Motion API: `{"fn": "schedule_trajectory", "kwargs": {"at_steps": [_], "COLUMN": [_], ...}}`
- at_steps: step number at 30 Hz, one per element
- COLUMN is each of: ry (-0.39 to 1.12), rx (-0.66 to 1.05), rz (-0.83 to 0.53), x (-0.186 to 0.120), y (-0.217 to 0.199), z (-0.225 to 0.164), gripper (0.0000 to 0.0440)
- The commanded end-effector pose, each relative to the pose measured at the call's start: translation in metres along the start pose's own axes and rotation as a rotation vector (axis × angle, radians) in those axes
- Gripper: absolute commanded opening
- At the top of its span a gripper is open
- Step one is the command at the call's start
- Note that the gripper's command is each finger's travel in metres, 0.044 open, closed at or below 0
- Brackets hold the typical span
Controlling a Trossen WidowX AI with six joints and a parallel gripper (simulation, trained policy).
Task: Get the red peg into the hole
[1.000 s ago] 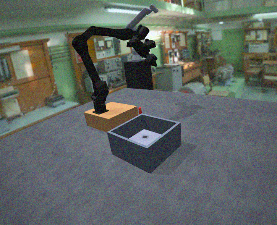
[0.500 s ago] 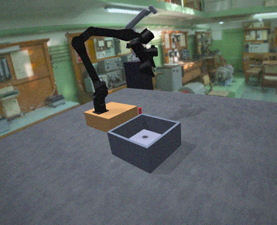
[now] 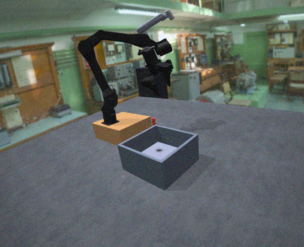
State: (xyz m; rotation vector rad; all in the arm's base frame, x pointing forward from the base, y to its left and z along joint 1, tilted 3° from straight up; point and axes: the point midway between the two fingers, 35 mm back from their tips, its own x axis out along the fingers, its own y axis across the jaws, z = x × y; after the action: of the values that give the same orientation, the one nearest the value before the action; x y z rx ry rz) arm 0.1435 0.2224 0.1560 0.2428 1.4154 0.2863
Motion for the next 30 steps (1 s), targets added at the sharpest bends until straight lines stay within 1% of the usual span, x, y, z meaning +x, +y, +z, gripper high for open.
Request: {"fn": "schedule_trajectory", "kwargs": {"at_steps": [1, 17, 23, 30], "ry": [0.019, 0.085, 0.087, 0.074], "rx": [0.094, 0.519, 0.612, 0.666], "rz": [-0.076, -0.390, -0.458, -0.496], "x": [0.007, 0.031, 0.046, 0.069], "y": [-0.019, -0.092, -0.106, -0.117], "z": [0.000, -0.007, -0.009, -0.009], "gripper": [0.0440, 0.0440, 0.0440, 0.0440]}}
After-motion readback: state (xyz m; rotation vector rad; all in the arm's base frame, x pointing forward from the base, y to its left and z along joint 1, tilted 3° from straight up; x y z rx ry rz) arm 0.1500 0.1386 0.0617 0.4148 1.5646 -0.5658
